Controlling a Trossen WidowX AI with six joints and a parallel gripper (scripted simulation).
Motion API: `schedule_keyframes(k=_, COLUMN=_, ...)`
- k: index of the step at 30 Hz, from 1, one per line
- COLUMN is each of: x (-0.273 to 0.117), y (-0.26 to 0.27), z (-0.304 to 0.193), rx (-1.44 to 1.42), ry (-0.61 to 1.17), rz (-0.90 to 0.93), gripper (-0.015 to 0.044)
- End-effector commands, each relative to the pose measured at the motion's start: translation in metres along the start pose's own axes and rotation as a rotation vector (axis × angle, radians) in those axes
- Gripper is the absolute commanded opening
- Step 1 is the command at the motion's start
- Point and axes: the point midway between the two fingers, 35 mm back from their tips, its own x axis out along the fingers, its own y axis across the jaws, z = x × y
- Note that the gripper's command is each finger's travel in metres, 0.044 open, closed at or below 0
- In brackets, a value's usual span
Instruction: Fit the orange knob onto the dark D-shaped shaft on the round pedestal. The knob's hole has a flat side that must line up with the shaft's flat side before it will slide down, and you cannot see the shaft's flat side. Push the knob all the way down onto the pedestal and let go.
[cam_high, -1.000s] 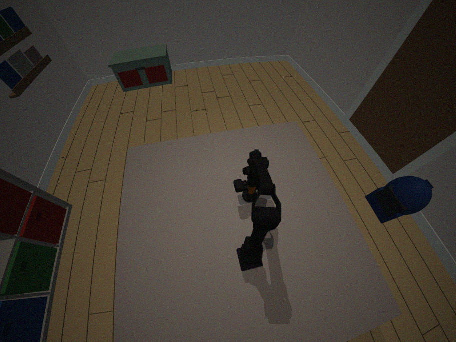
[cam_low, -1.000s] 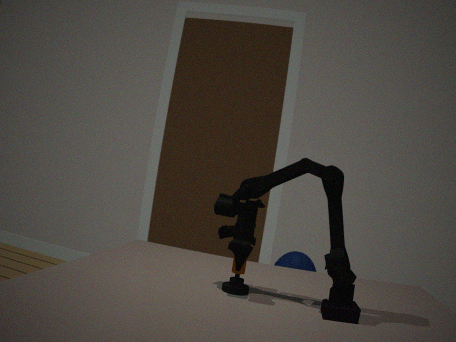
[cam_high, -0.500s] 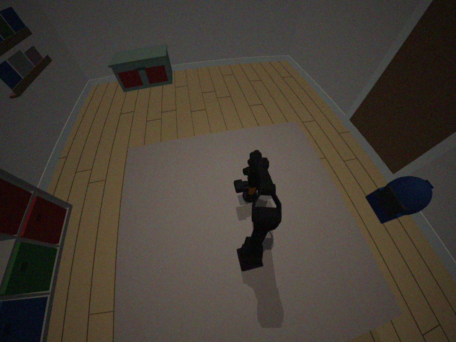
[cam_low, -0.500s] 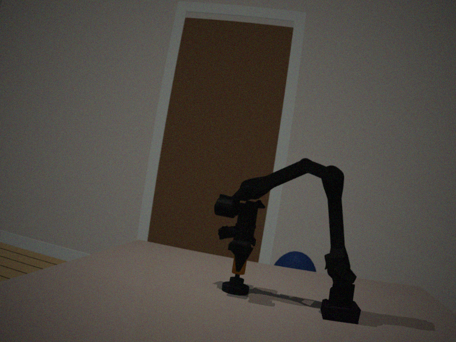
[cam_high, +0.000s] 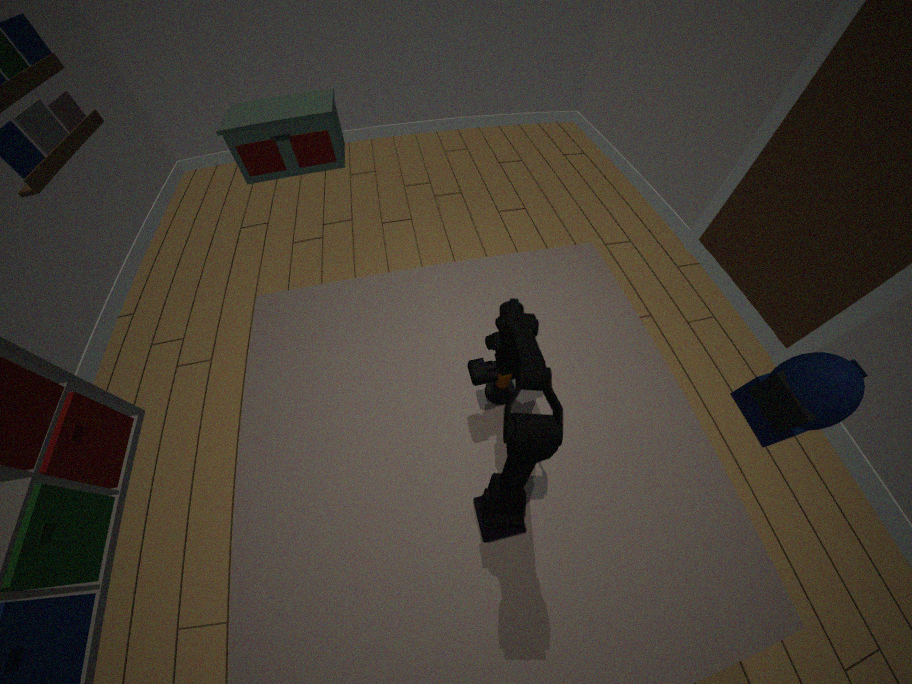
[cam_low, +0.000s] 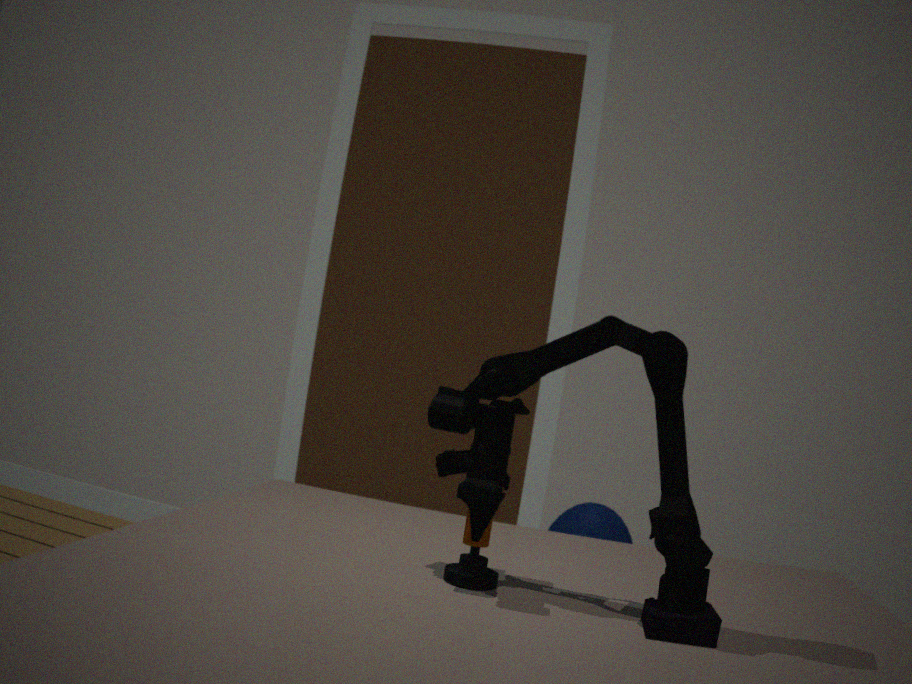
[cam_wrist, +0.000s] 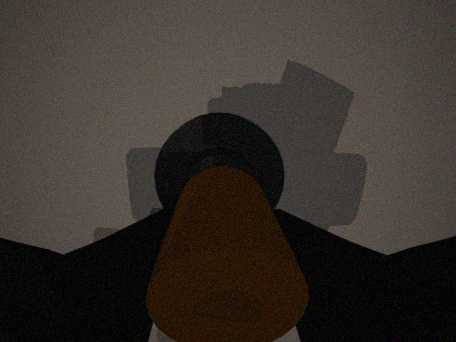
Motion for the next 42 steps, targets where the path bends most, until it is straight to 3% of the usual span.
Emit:
schedule_keyframes(k=1, x=-0.0018, y=0.0000, z=0.0007, rx=-0.098, ry=-0.002, rz=0.001, gripper=0.0000)
schedule_keyframes(k=42, x=-0.0018, y=0.0002, z=-0.0004, rx=-0.237, ry=-0.002, rz=0.001, gripper=0.0000)
